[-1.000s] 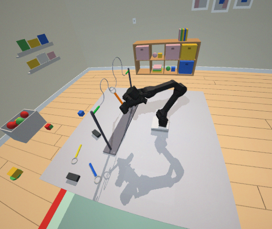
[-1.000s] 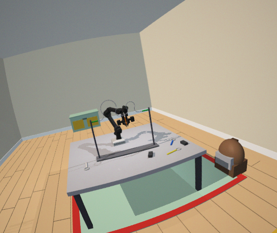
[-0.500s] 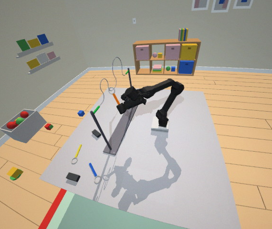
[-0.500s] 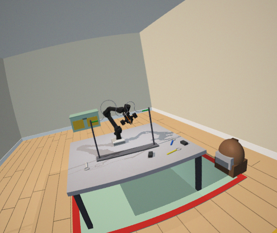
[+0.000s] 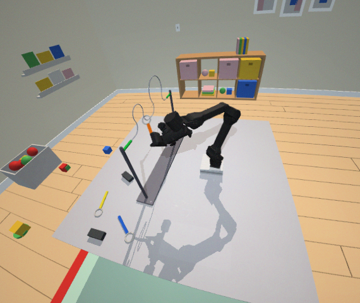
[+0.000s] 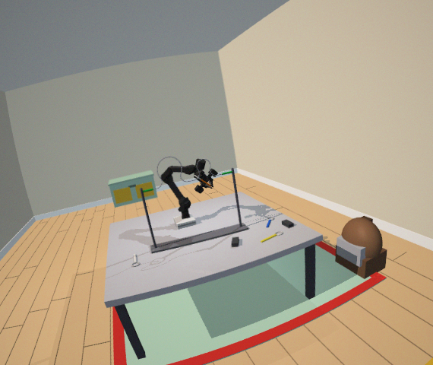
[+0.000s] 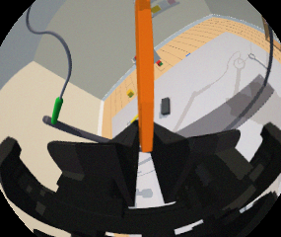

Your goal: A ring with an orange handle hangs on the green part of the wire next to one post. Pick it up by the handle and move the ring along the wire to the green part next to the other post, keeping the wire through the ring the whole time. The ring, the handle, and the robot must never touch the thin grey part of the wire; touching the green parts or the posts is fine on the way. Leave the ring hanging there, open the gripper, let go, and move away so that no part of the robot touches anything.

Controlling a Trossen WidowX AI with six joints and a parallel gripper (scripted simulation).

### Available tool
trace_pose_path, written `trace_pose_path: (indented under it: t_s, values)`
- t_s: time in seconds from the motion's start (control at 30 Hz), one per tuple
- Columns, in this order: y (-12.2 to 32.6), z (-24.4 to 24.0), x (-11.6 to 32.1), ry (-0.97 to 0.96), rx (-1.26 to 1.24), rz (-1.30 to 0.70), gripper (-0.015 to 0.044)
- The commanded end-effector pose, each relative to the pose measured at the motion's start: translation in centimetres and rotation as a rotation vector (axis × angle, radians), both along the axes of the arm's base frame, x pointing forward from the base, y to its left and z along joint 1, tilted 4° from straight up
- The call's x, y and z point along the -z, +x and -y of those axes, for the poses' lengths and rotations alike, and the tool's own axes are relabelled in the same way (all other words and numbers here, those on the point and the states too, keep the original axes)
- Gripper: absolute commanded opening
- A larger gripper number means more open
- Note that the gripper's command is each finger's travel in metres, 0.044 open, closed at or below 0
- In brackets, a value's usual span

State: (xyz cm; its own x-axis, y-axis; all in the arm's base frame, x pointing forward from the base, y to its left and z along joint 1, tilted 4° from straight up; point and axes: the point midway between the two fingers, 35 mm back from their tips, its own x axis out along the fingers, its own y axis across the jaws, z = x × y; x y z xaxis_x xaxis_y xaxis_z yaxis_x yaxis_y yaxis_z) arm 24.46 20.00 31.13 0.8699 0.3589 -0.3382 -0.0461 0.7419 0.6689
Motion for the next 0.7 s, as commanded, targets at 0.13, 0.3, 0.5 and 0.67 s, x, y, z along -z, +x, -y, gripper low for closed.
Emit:
trace_pose_path:
  t_s: [0.13, 0.3, 0.5, 0.67]
  values:
    - [-0.4, -2.1, -2.5, 0.206, -0.021, -0.027, -0.0150]
    - [-0.7, -3.0, -4.2, 0.329, -0.032, -0.042, -0.0150]
    - [-1.0, -3.8, -6.4, 0.476, -0.045, -0.060, -0.0150]
    - [-1.2, -4.2, -8.3, 0.596, -0.056, -0.075, -0.0150]
